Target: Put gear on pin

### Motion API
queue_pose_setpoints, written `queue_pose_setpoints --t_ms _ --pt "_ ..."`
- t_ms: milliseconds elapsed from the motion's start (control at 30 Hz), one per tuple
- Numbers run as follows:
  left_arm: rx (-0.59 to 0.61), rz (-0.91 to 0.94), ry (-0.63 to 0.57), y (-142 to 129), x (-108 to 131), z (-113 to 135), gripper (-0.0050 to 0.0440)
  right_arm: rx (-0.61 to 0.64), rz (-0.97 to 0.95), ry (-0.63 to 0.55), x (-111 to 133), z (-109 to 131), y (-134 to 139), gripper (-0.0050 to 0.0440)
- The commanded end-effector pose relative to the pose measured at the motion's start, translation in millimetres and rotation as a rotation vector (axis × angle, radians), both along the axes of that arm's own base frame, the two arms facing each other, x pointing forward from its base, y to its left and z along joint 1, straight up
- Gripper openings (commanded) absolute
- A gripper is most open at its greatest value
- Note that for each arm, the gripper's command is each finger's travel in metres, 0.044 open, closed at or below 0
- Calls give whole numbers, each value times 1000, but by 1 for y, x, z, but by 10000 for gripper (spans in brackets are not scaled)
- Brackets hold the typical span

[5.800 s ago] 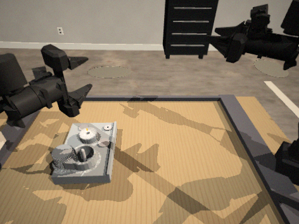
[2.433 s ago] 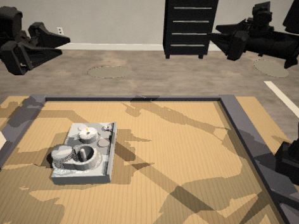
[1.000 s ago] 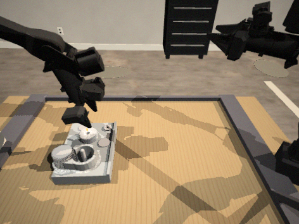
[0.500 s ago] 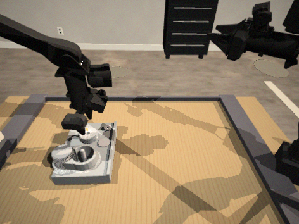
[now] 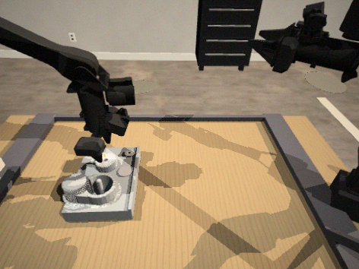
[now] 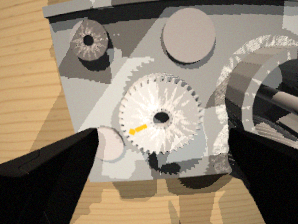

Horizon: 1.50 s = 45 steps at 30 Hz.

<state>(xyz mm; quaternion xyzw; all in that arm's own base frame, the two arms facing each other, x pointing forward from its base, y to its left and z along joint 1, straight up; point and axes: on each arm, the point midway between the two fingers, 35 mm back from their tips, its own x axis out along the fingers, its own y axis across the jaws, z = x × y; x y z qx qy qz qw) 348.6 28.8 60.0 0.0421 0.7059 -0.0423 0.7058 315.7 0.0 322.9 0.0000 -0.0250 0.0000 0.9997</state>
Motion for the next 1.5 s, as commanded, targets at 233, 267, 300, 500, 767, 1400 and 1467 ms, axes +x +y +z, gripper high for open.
queue_pose_setpoints --t_ms 233,267,300,500,767,1400,1467 --pt "0 -5 -16 0 0 -15 375 0 0 -20 -2 8 0 400" --pt "0 -5 -15 0 0 -16 375 0 0 -20 -2 8 0 400" --pt "0 -4 -14 0 0 -18 375 0 0 -20 -2 8 0 400" --pt "0 -4 -9 0 0 -26 375 0 0 -20 -2 8 0 400" --pt "0 -4 -5 0 -1 -41 375 0 0 -20 -2 8 0 400" --pt "0 -4 -6 0 -1 -48 0 0 0 -20 -2 8 0 400" --pt "0 -4 -6 0 -1 -48 0 0 0 -20 -2 8 0 400"
